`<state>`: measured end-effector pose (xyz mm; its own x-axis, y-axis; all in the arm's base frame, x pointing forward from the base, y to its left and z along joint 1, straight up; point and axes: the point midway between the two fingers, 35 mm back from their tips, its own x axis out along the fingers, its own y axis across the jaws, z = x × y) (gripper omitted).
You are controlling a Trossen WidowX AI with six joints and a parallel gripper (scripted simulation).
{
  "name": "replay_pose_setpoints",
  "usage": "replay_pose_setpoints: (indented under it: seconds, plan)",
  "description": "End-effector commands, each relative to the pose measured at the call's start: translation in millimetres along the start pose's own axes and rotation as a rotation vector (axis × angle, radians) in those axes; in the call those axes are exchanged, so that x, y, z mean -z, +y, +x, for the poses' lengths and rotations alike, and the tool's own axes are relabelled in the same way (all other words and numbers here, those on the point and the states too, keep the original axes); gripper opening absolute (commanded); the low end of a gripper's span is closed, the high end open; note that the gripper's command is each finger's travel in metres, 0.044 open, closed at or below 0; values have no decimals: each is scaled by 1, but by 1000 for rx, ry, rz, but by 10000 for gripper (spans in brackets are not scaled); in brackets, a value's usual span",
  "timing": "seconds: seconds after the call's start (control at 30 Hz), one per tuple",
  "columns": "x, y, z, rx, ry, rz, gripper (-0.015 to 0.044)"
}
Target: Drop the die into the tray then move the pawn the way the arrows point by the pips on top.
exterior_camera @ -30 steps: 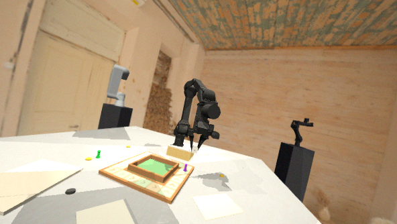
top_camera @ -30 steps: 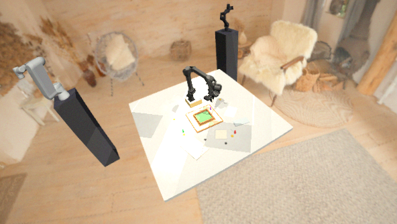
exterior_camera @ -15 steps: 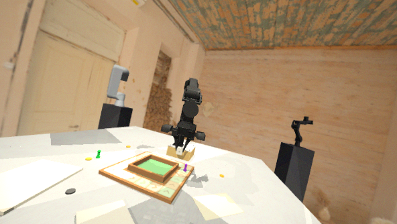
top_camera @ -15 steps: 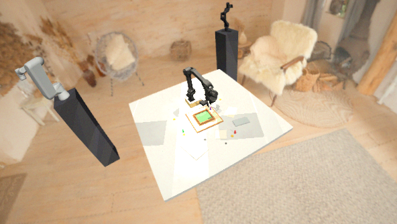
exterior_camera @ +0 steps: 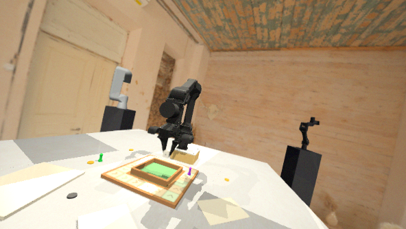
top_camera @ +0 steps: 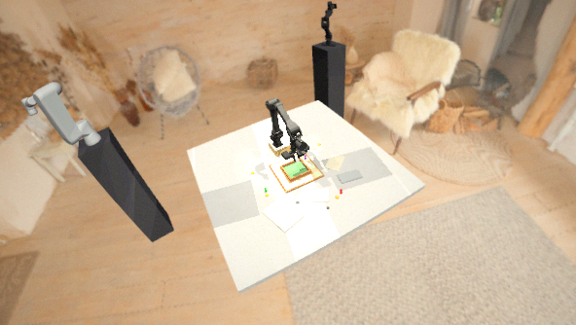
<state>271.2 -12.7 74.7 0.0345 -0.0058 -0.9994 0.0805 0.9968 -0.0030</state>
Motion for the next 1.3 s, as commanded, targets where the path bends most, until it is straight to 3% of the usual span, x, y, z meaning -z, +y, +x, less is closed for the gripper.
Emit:
replay_pose_setpoints:
  seconds: [0.0,0.17,0.93,1.27]
  plan:
    - [-2,-17,5,3,7,32,0]
    - [-2,-18,6,5,-43,33,0]
    - [-7,-15,18,17,-817,31,0]
    - [-3,-15,15,17,-839,31,0]
